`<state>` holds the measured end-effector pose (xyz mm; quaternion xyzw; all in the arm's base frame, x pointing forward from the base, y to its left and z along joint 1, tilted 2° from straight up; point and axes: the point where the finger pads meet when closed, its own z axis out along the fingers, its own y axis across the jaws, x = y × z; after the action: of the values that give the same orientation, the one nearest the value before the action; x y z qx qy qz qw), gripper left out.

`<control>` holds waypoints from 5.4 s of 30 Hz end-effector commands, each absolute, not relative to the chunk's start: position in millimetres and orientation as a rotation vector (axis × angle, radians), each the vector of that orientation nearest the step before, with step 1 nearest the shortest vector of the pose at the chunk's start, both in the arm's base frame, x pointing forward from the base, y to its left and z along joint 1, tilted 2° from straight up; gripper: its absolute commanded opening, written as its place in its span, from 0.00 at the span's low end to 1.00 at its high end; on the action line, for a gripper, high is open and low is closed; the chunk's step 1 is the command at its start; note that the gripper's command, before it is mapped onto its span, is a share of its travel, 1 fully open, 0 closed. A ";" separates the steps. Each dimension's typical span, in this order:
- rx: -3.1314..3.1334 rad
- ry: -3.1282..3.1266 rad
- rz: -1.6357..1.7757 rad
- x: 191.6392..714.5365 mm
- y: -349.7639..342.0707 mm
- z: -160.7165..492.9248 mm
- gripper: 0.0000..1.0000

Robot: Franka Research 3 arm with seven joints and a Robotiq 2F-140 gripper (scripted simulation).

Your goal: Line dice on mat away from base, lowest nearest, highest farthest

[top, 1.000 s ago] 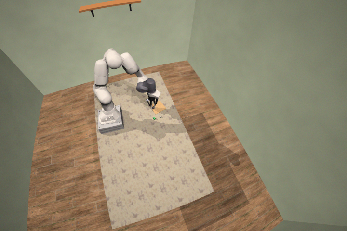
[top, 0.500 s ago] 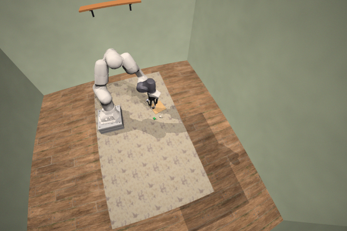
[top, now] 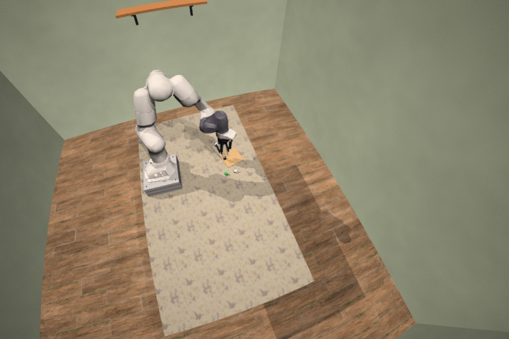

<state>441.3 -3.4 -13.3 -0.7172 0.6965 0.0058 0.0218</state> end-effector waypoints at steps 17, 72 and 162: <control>-2.204 2.199 0.037 436.3 -3.3 39.3 1.00; -1.102 2.924 0.057 418.9 -96.7 23.0 1.00; -0.518 3.089 0.056 404.2 -136.7 -10.3 0.21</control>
<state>401.0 -134.8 -6.9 -0.1537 0.9879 0.0189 -0.0014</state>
